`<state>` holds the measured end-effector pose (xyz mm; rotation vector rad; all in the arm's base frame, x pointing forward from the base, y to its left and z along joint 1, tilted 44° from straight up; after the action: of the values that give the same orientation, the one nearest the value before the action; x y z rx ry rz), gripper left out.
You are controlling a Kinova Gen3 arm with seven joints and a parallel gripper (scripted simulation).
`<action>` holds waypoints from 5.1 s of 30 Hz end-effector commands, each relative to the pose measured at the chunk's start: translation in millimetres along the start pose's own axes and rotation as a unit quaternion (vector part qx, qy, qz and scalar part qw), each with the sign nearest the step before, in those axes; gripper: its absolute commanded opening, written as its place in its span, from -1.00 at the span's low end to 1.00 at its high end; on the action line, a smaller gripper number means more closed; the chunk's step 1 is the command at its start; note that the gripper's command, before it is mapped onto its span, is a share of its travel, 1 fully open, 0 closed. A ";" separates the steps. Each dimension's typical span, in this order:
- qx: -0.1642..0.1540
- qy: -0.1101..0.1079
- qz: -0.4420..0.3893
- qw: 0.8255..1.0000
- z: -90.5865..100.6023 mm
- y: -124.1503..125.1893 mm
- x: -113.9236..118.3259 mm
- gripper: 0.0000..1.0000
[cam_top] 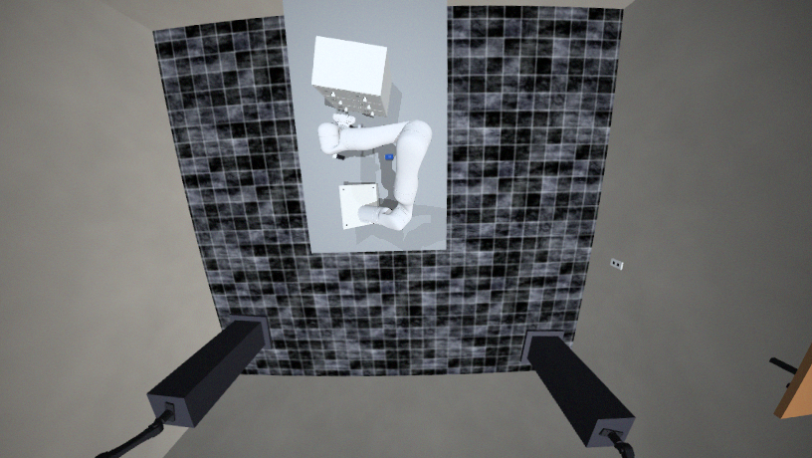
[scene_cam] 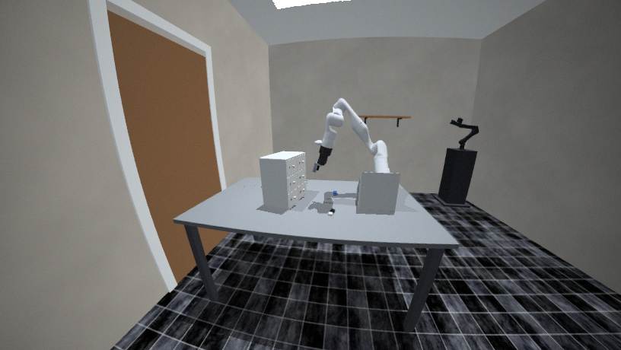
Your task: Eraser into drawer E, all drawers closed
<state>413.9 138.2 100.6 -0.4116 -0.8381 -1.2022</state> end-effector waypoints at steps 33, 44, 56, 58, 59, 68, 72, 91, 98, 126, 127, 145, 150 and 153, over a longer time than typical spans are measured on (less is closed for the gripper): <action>-0.125 0.037 -0.006 0.992 28.4 9.8 3.0 1.00; -0.139 0.041 -0.006 0.989 31.3 10.4 3.2 1.00; -0.141 0.042 -0.006 0.989 31.7 10.5 3.2 1.00; -0.141 0.042 -0.006 0.989 31.7 10.5 3.2 1.00; -0.141 0.042 -0.006 0.989 31.7 10.5 3.2 1.00; -0.141 0.042 -0.006 0.989 31.7 10.5 3.2 1.00; -0.141 0.042 -0.006 0.989 31.7 10.5 3.2 1.00; -0.141 0.042 -0.006 0.989 31.7 10.5 3.2 1.00; -0.141 0.042 -0.006 0.989 31.5 11.3 0.0 1.00; -0.141 0.042 -0.006 0.989 21.3 47.0 -139.4 1.00; -0.141 0.042 -0.006 0.989 21.3 47.0 -139.4 1.00; -0.133 0.039 -0.006 0.990 19.8 46.6 -139.6 1.00; -0.127 0.038 -0.006 0.991 18.9 46.3 -139.7 1.00; -0.120 0.036 -0.006 0.992 17.7 45.9 -139.8 1.00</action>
<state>435.1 255.5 12.7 -0.5609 -0.6318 -1.3326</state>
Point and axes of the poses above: the point where the finger pads meet when closed, its own z axis back along the fingers, its own x axis across the jaws, y = z × x, the point moved 6 cm from there along z, back along the fingers, and after that the axes turned 15 degrees about z, right-handed, at the moved point
